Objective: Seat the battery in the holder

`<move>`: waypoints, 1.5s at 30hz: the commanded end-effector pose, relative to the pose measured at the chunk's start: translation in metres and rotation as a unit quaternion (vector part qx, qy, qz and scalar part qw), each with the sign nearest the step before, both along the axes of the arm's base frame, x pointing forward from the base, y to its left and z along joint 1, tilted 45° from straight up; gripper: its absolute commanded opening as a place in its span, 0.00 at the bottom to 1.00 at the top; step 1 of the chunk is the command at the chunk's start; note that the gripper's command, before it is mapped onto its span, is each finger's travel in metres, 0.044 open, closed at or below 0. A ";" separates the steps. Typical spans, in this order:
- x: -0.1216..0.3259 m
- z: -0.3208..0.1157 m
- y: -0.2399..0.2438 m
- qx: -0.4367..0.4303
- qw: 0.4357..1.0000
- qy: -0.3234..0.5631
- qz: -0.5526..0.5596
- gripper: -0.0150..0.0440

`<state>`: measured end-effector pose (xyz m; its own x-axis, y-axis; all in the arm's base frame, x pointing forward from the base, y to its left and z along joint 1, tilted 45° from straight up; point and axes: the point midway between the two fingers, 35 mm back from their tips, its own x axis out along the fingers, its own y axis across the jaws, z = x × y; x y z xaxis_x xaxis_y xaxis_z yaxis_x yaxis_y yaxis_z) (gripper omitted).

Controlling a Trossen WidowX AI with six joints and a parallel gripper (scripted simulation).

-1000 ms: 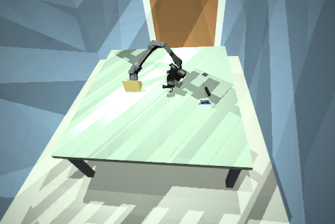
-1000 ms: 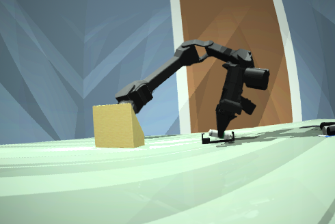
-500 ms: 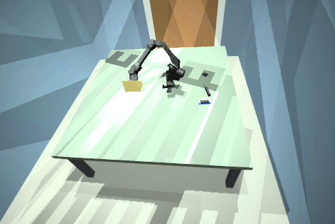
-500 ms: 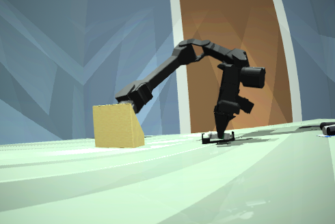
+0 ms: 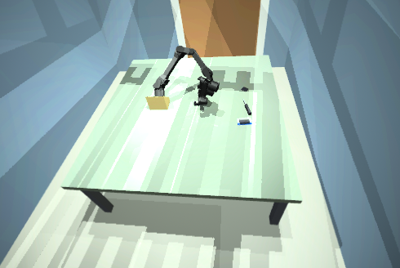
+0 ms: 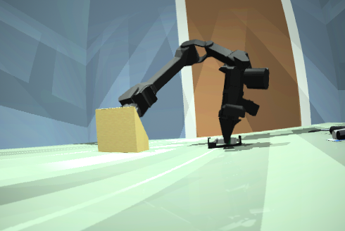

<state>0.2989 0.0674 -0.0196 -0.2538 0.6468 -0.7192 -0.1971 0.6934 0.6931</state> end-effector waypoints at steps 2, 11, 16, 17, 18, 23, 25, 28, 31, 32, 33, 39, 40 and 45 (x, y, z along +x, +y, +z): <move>0.002 0.001 0.002 0.006 1.000 -0.016 -0.010 0.35; -0.001 0.001 0.002 0.008 0.999 -0.030 -0.021 0.35; -0.002 0.001 0.003 0.009 0.999 -0.038 -0.028 0.35; -0.002 0.001 0.003 0.009 0.999 -0.040 -0.029 0.35; -0.003 0.001 0.003 0.009 0.999 -0.041 -0.031 0.35; -0.004 0.001 0.003 0.010 0.998 -0.049 -0.037 0.35; -0.004 0.001 0.003 0.010 0.998 -0.051 -0.039 0.35; -0.005 0.001 0.003 0.010 0.998 -0.051 -0.039 0.35; -0.007 0.000 0.003 0.010 0.998 -0.052 -0.040 0.35; -0.008 0.000 0.003 0.009 0.998 -0.052 -0.040 0.35; -0.008 0.000 0.003 0.009 0.998 -0.052 -0.040 0.35; -0.013 0.000 0.002 0.009 0.998 -0.054 -0.041 0.35; -0.013 0.000 0.002 0.009 0.998 -0.054 -0.042 0.35; -0.017 -0.001 0.001 0.008 0.998 -0.055 -0.043 0.35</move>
